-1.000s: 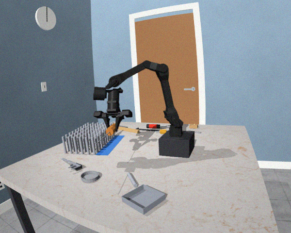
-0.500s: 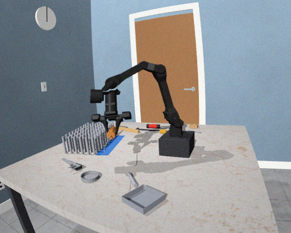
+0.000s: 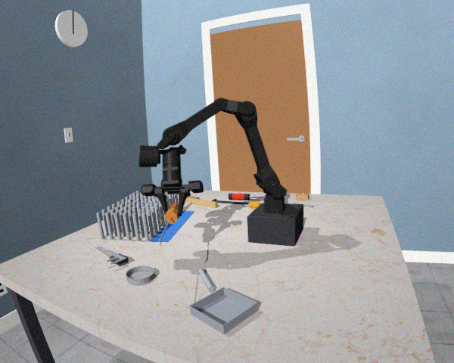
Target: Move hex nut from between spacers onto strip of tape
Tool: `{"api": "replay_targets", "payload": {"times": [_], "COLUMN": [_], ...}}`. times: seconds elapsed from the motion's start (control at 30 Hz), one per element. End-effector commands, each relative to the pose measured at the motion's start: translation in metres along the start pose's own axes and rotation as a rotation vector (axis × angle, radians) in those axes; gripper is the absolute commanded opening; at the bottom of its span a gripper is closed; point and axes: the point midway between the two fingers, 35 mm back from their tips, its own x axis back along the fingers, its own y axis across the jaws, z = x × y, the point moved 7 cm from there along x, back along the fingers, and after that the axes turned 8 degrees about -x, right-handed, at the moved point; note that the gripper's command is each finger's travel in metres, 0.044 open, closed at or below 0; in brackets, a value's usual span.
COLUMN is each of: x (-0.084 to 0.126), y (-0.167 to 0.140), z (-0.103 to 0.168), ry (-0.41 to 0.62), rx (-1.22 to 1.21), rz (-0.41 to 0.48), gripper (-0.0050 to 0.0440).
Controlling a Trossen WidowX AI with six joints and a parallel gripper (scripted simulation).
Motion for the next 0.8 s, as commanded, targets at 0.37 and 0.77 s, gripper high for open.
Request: {"api": "replay_targets", "payload": {"times": [0.37,0.77], "x": [-0.018,-0.033], "y": [0.005,0.008], "z": [-0.005,-0.011], "ry": [0.011,0.011], "rx": [0.013,0.012], "rz": [-0.012,-0.013], "gripper": [-0.0050,-0.0050]}}
